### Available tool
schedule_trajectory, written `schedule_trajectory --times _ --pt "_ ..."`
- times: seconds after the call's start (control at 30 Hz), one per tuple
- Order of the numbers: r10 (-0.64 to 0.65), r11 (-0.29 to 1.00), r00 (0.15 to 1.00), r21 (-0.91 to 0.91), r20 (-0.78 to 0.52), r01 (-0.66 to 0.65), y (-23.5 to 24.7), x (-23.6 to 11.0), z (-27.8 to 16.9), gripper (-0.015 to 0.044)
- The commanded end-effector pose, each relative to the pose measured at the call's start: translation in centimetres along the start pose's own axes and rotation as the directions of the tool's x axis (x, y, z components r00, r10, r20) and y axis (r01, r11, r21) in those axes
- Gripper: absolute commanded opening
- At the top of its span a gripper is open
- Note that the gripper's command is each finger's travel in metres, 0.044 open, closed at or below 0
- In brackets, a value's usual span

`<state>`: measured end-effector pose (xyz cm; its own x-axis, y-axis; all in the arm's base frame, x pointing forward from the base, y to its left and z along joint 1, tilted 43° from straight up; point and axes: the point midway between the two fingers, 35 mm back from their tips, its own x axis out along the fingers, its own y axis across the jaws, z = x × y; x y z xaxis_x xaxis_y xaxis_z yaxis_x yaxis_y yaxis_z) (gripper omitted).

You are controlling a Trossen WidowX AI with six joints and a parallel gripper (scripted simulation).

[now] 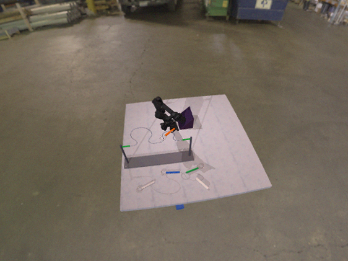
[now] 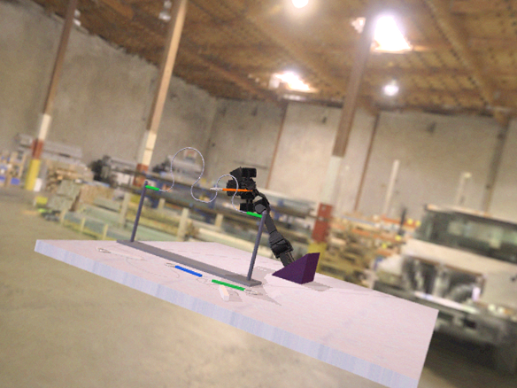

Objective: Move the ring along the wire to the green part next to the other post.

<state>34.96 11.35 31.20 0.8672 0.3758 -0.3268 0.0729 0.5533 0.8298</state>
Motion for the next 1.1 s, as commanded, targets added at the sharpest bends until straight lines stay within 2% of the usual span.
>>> schedule_trajectory --times 0.0,0.57,1.07 --pt "-0.007 1.000 1.000 -0.011 0.003 0.007 0.3 -0.1 0.1 -0.0150" --pt "-0.131 0.962 0.990 -0.236 0.047 0.138 -1.0 0.0 0.3 -0.0150" --pt "-0.255 0.834 0.958 -0.471 0.131 0.286 -2.9 -0.2 1.0 -0.0150"
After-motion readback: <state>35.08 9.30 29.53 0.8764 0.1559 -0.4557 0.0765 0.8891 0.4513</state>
